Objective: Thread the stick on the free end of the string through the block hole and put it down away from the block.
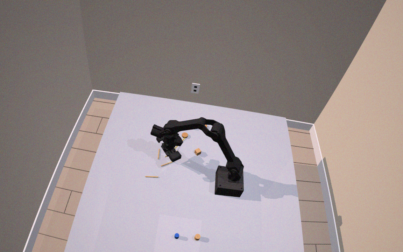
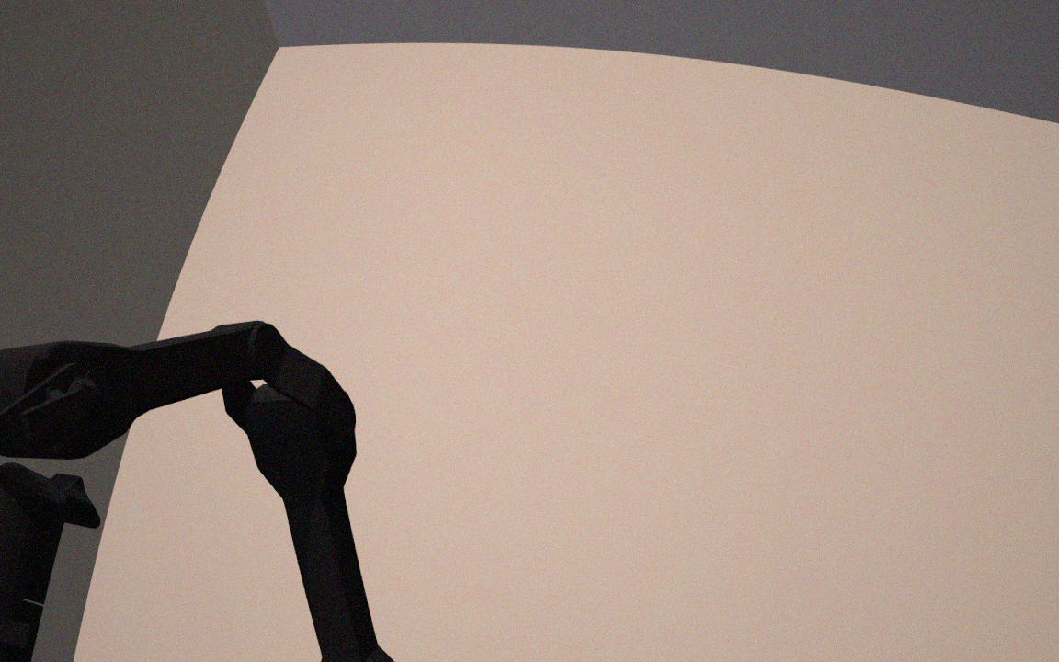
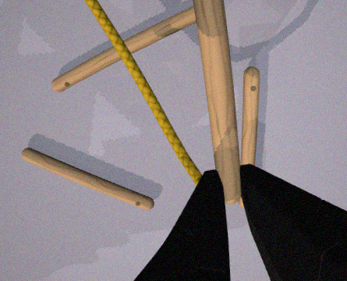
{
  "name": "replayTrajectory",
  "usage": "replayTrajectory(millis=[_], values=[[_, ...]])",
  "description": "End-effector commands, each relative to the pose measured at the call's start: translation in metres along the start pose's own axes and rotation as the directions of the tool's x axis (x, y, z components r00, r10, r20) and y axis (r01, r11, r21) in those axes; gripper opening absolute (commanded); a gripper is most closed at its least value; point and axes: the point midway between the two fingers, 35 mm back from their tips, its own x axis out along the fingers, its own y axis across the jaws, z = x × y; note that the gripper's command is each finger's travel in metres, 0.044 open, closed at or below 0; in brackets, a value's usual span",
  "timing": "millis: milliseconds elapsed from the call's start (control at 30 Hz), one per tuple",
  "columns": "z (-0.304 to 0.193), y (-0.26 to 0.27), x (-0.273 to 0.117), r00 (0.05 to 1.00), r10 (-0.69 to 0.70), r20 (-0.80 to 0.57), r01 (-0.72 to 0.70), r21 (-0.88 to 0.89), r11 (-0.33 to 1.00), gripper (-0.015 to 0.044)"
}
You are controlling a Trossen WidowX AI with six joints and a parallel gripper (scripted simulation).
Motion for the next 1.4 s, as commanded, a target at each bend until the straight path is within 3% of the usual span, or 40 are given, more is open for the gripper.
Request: replayTrajectory(millis=[0,1367], values=[[-0.001,-0.001,0.001,1.0,0.0,-0.008,0.0,0.006,1.0,0.0],[0.017,-0.035,0.036,1.0,-0.003,-0.002,0.003,0.005,1.0,0.0]])
